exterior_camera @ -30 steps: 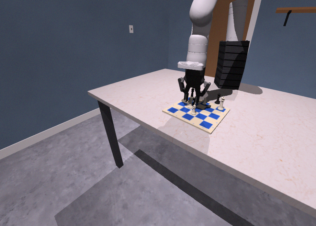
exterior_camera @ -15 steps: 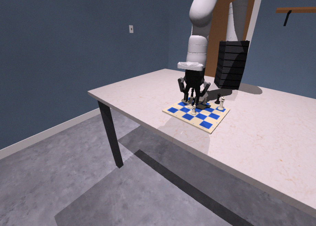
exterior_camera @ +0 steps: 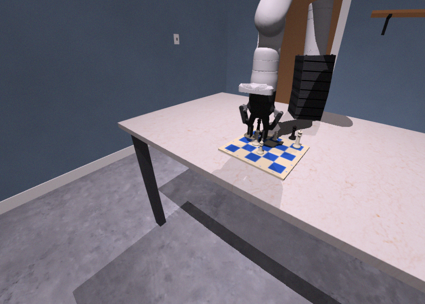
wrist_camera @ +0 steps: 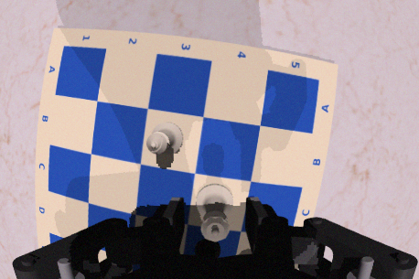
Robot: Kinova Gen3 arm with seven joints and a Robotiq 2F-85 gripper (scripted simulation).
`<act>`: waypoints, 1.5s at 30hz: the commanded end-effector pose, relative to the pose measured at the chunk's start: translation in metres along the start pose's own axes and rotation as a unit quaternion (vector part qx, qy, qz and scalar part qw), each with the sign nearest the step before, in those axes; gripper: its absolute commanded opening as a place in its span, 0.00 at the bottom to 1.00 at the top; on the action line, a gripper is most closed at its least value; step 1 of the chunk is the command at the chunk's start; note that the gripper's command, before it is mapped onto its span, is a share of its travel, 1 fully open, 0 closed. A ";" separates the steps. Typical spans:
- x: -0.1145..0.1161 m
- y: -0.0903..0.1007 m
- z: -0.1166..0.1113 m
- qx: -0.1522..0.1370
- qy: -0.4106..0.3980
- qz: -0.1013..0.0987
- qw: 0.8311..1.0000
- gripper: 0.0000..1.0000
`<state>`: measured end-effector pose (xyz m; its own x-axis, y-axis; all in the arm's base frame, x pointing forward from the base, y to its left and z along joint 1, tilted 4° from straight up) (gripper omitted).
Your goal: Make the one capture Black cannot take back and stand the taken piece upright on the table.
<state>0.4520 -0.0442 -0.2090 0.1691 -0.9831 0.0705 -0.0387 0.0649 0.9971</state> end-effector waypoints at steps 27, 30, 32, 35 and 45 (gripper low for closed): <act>0.000 0.001 -0.001 0.001 0.000 0.000 1.000 0.00; 0.000 0.001 -0.001 0.001 0.000 0.000 1.000 0.00; 0.000 0.001 -0.001 0.001 0.000 0.000 1.000 0.00; 0.000 0.001 -0.001 0.001 0.000 0.000 1.000 0.00; 0.000 0.008 -0.001 0.001 0.000 0.000 1.000 0.00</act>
Point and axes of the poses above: the point where the finger pads meet when closed, its own y axis back along the fingers, its own x axis across the jaws, z = x × y, the point moved 1 cm from there along y, back along the fingers, and after that the axes turned 4 degrees about y, right-handed, at the moved point
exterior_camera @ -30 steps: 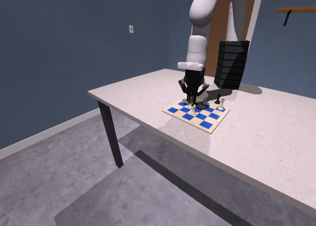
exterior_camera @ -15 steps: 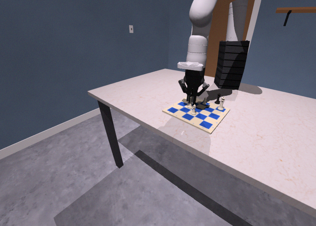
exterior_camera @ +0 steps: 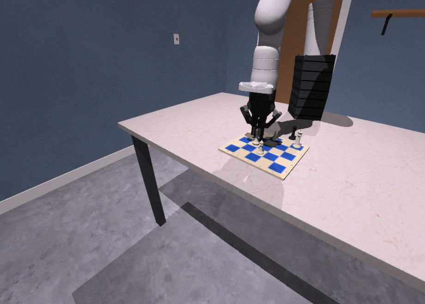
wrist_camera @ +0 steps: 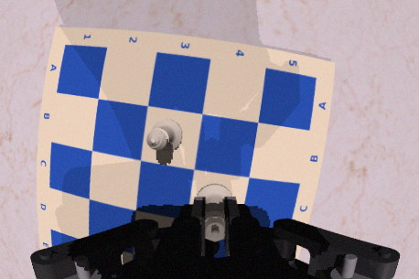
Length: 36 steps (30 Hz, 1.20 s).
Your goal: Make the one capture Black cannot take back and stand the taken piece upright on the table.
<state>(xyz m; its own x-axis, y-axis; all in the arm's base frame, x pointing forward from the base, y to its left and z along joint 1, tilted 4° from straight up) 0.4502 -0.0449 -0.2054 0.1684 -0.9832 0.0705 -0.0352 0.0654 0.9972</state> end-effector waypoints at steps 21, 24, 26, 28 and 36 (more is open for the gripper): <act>-0.001 0.097 -0.002 0.003 0.000 0.000 1.000 0.00; -0.001 0.097 -0.002 0.003 0.000 0.000 1.000 0.00; -0.001 0.097 -0.002 0.003 0.000 0.000 1.000 0.00; -0.001 0.097 -0.002 0.003 0.000 0.000 1.000 0.00; 0.001 0.097 0.001 0.002 -0.027 0.000 1.000 0.00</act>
Point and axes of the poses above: the point where the finger pads meet when closed, its own y axis back along the fingers, its own x axis across the jaws, z = x × y, the point moved 1 cm from there along y, back along the fingers, and after that the axes turned 4 degrees about y, right-handed, at the moved point
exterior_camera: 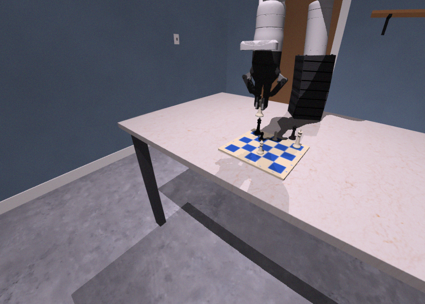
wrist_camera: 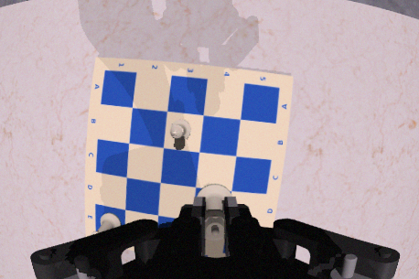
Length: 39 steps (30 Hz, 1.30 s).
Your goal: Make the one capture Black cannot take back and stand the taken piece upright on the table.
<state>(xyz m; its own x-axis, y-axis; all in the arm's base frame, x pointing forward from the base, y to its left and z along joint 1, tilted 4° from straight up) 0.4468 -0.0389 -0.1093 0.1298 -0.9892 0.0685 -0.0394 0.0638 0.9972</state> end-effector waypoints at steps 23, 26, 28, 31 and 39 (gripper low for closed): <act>0.033 0.001 0.046 0.001 -0.430 0.000 0.903 0.00; 0.034 0.001 0.046 0.001 -0.434 0.000 0.901 0.00; 0.034 0.001 0.046 0.001 -0.434 0.000 0.901 0.00; 0.034 0.001 0.046 0.001 -0.434 0.000 0.901 0.00; 0.034 0.001 0.046 0.001 -0.434 0.000 0.901 0.00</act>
Point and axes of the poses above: the point where the finger pads meet when closed, its own y axis back along the fingers, its own x axis across the jaws, z = x × y, the point moved 1 cm from there along y, back along the fingers, and after that the axes turned 4 degrees about y, right-handed, at the moved point
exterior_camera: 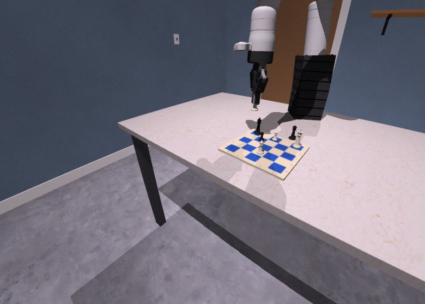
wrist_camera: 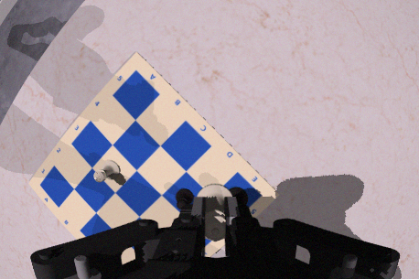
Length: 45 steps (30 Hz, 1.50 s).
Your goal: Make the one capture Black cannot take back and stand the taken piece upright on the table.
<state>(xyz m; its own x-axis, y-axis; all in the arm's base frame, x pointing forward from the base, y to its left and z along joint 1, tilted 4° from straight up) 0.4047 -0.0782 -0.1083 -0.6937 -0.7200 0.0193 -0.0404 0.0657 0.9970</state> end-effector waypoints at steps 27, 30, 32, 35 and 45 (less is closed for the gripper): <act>-0.002 -0.079 -0.001 0.000 0.000 0.000 1.000 0.00; -0.002 -0.086 -0.001 0.000 0.000 0.000 1.000 0.00; -0.002 -0.091 -0.001 0.000 0.000 0.000 1.000 0.00; -0.002 -0.094 -0.001 0.000 0.000 0.000 1.000 0.00; -0.002 -0.095 -0.001 0.000 0.000 0.000 1.000 0.00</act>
<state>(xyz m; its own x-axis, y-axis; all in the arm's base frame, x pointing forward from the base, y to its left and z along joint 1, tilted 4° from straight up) 0.4103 -0.0835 -0.2032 -0.6939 -0.7198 0.0191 -0.0395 0.0645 0.9971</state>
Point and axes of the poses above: the point where the finger pads meet when closed, its own y axis back along the fingers, its own x axis across the jaws, z = x × y, the point moved 1 cm from there along y, back along the fingers, and after that the axes turned 4 degrees about y, right-handed, at the moved point
